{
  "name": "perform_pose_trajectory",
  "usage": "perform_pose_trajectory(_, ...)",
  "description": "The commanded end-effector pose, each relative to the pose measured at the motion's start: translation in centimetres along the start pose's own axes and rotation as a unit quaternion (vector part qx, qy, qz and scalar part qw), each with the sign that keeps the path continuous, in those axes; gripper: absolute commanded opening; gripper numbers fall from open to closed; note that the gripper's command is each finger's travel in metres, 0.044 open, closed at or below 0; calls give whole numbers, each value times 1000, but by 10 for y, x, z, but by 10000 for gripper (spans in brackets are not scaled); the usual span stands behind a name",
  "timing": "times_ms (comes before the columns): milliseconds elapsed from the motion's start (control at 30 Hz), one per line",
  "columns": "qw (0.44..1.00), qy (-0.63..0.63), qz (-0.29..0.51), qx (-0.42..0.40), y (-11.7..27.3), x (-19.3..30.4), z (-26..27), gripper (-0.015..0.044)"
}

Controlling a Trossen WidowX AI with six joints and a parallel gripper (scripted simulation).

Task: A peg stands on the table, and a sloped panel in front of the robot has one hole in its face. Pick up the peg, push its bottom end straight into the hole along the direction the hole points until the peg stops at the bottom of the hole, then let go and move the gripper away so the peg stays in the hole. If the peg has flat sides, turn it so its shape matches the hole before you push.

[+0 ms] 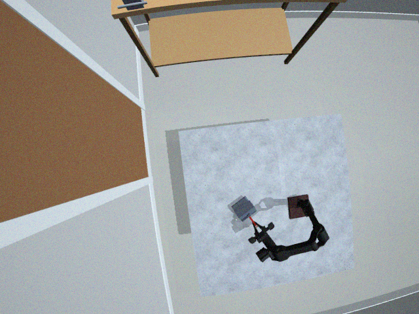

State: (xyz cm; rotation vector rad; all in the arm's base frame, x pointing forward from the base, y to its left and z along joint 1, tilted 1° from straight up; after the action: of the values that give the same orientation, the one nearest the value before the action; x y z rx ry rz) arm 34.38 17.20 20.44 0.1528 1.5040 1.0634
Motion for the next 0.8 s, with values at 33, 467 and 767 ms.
perform_pose_trajectory(33, 1000, 4, -2, 2, -8, 1, -1, 0)
perform_pose_trajectory(467, 1000, 0, -1, 0, -7, 0, -1, 0)
perform_pose_trajectory(767, 1000, 0, -1, 0, -8, 0, -1, 0)
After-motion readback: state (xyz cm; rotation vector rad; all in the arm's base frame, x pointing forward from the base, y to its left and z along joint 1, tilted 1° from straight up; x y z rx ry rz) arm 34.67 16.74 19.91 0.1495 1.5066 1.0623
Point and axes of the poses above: the point midway between the two fingers, 35 mm back from their tips, its own y axis back along the fingers, its own z axis across the jaws, x = y × z, the point moved 10 cm from there along y, back along the fingers, and after that the axes turned 9 degrees about -y, right-handed, at the moved point
